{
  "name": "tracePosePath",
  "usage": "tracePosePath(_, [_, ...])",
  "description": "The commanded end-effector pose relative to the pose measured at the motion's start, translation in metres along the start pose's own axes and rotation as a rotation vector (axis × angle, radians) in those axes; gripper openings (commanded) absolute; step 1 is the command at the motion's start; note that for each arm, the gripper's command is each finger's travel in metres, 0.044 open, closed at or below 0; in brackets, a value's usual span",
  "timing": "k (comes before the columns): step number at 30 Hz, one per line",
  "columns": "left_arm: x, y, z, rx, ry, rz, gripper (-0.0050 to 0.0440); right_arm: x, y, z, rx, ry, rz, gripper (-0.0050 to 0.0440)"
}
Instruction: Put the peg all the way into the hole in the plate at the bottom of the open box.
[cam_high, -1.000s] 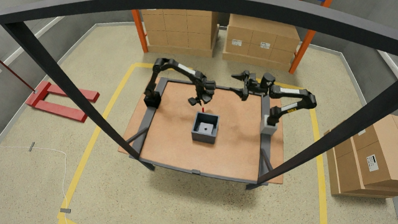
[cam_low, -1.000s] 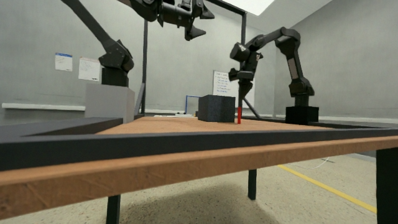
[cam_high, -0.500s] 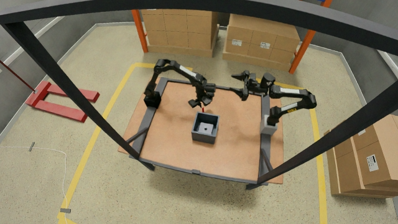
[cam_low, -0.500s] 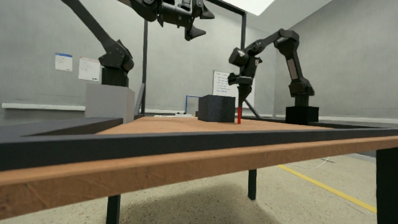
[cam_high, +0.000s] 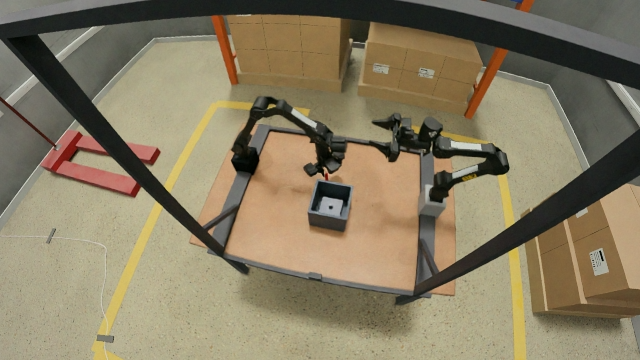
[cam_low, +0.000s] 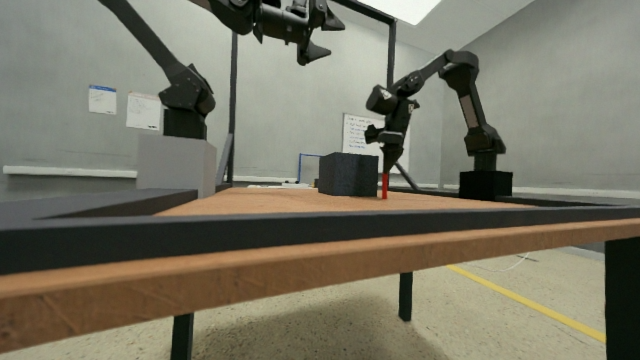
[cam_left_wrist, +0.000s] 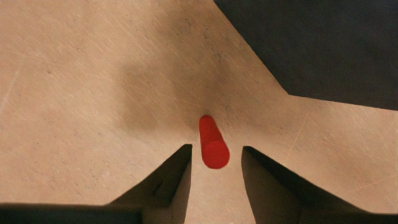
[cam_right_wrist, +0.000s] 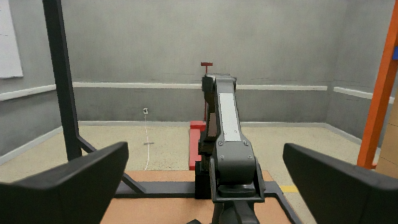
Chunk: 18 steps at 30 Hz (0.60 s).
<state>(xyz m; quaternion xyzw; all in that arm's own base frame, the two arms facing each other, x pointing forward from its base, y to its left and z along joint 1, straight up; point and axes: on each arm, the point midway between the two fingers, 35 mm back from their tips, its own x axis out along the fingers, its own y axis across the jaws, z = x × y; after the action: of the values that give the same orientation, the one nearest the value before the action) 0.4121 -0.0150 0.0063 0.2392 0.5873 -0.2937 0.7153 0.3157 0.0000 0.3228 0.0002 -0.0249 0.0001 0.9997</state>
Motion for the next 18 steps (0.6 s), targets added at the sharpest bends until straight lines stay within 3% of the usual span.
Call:
tracePosePath(1, [0.0025, 0.0010, 0.0022, 0.000, -0.006, 0.010, 0.0125, -0.0003, -0.0006, 0.0132, 0.002, -0.030, -0.001, 0.0440])
tracePosePath(10, [0.0070, 0.0006, 0.0014, 0.001, -0.006, 0.008, 0.0125, -0.0003, -0.0006, 0.0132, 0.002, -0.030, -0.001, 0.0440])
tracePosePath(11, [0.0069, 0.0008, 0.0012, 0.000, -0.005, 0.007, 0.0000, -0.0003, -0.0006, 0.0132, 0.002, -0.030, -0.001, 0.0440])
tracePosePath(18, [0.0022, 0.0043, 0.0057, 0.002, -0.018, 0.020, 0.0000, -0.0003, -0.0006, 0.0132, 0.002, -0.030, -0.001, 0.0440])
